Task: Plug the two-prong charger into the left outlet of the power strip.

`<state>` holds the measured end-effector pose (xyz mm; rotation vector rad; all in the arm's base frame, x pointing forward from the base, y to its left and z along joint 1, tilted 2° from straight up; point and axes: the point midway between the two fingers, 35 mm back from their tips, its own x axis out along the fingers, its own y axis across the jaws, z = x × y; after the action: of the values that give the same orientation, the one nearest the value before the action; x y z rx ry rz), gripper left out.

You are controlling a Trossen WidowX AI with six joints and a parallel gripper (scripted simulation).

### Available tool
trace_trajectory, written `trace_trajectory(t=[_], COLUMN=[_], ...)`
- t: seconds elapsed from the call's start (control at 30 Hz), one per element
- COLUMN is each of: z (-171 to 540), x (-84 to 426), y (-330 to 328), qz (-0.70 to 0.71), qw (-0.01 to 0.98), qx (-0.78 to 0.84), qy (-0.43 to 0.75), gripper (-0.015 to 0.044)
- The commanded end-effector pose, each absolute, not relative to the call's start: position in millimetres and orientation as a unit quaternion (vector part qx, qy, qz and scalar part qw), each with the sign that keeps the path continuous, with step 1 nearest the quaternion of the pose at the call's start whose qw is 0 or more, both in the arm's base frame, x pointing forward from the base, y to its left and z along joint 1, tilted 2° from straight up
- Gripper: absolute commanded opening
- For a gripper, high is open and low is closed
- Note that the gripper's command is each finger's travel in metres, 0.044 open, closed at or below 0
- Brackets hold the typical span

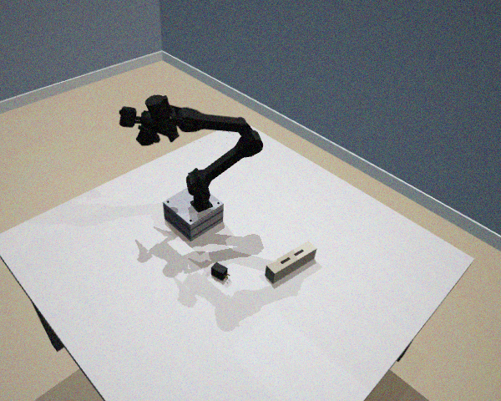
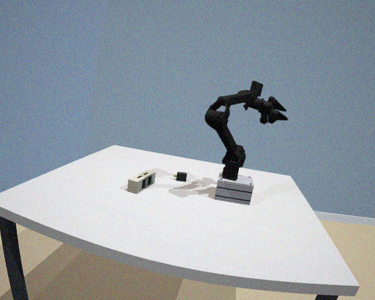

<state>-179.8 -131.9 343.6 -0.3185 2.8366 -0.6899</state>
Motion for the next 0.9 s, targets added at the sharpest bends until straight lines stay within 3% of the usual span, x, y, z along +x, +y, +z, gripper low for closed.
trace_trajectory(t=[0.0, 0.87], z=[337, 284], x=[-175, -101], y=[-151, -252], qz=[-0.238, -0.251], qw=[0.125, 0.294], qx=[-0.134, -0.28], qy=[0.954, 0.879], gripper=[0.044, 0.044])
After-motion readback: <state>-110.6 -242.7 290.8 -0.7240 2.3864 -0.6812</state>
